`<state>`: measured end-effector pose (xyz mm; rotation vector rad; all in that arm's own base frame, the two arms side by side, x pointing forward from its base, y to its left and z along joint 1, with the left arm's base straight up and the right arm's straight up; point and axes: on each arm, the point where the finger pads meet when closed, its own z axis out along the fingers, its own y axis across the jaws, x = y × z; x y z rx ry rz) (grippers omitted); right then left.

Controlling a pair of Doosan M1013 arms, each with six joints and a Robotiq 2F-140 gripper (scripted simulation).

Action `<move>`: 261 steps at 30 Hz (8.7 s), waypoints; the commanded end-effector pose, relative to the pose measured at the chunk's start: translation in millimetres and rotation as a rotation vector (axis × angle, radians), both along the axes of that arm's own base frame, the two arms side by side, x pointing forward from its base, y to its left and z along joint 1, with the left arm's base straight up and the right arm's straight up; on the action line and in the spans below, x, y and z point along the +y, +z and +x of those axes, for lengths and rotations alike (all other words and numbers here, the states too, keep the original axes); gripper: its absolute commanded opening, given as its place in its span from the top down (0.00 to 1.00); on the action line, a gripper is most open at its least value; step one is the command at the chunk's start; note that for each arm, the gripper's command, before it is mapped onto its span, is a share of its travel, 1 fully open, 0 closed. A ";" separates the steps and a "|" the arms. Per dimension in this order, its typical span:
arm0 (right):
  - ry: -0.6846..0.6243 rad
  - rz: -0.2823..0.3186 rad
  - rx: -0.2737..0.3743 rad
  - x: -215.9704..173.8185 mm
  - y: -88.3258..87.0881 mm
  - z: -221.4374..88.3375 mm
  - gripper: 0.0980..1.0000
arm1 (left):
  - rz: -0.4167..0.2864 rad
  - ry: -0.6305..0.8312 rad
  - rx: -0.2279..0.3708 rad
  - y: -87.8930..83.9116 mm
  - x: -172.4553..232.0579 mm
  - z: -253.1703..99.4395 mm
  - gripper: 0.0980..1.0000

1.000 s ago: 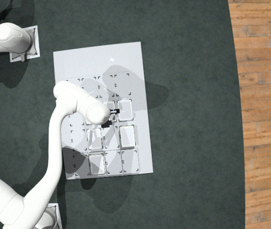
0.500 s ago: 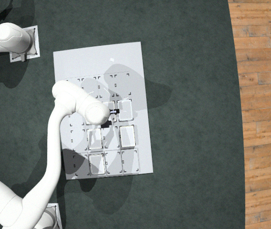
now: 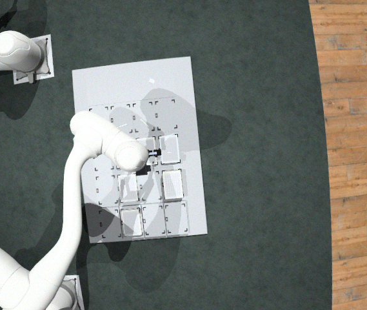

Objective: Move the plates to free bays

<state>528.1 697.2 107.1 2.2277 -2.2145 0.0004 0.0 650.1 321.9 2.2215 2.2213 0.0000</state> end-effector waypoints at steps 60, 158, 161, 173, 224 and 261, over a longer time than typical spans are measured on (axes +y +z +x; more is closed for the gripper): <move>0.000 0.002 -0.001 -209.0 0.9 -66.6 0.34 | 0.002 0.000 0.000 1.0 0.2 -0.1 0.00; 0.000 0.001 -0.001 -320.5 -45.0 -102.2 0.34 | 0.002 0.000 0.000 1.0 0.2 -0.1 0.00; 0.000 0.001 -0.001 -320.5 -49.1 -102.2 0.34 | 0.002 0.000 0.000 1.0 0.2 -0.1 0.00; 0.000 0.001 -0.001 -320.4 -53.1 -102.1 0.34 | 0.002 0.000 0.000 1.0 0.2 -0.1 0.00; 0.000 0.001 -0.001 -320.5 -52.7 -102.2 0.44 | 0.002 0.000 0.000 1.0 0.2 -0.1 0.00; 0.000 0.001 -0.001 -320.5 -52.5 -102.2 0.46 | 0.002 0.000 0.000 1.0 0.2 -0.1 0.00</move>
